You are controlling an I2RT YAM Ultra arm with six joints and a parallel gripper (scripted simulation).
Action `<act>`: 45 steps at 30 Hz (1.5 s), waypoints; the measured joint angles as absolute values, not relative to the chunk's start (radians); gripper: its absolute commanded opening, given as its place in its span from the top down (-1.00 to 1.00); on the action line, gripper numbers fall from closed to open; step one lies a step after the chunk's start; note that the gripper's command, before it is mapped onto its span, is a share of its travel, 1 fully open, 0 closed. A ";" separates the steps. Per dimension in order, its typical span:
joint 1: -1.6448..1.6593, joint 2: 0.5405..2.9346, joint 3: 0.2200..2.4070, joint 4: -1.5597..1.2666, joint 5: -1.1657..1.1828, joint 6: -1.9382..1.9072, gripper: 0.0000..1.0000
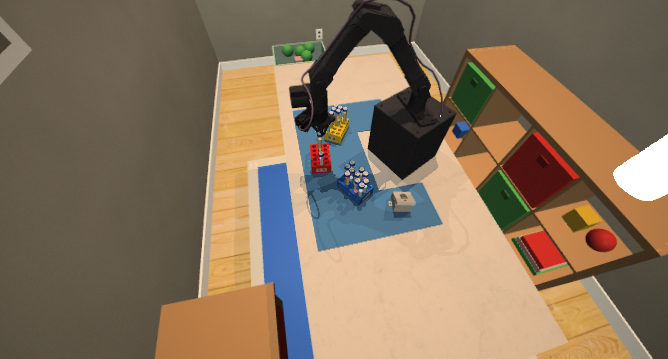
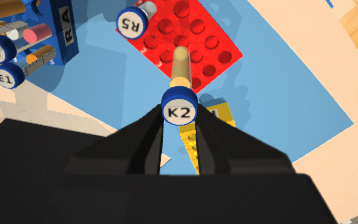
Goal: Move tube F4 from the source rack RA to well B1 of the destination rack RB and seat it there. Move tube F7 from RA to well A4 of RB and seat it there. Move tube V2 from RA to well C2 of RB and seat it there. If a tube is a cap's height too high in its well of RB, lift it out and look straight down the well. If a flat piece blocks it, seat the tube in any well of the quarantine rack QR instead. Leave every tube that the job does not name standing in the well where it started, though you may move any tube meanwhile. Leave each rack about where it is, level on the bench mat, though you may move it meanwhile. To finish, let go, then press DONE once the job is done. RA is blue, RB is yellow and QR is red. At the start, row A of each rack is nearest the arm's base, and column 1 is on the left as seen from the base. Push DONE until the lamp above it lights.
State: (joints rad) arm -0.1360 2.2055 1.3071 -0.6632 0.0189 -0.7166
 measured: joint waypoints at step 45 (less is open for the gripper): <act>-0.136 2.234 1.295 -0.621 0.019 -0.717 1.00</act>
State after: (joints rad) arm -0.1360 2.2337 1.2949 -0.6212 0.0189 -0.7174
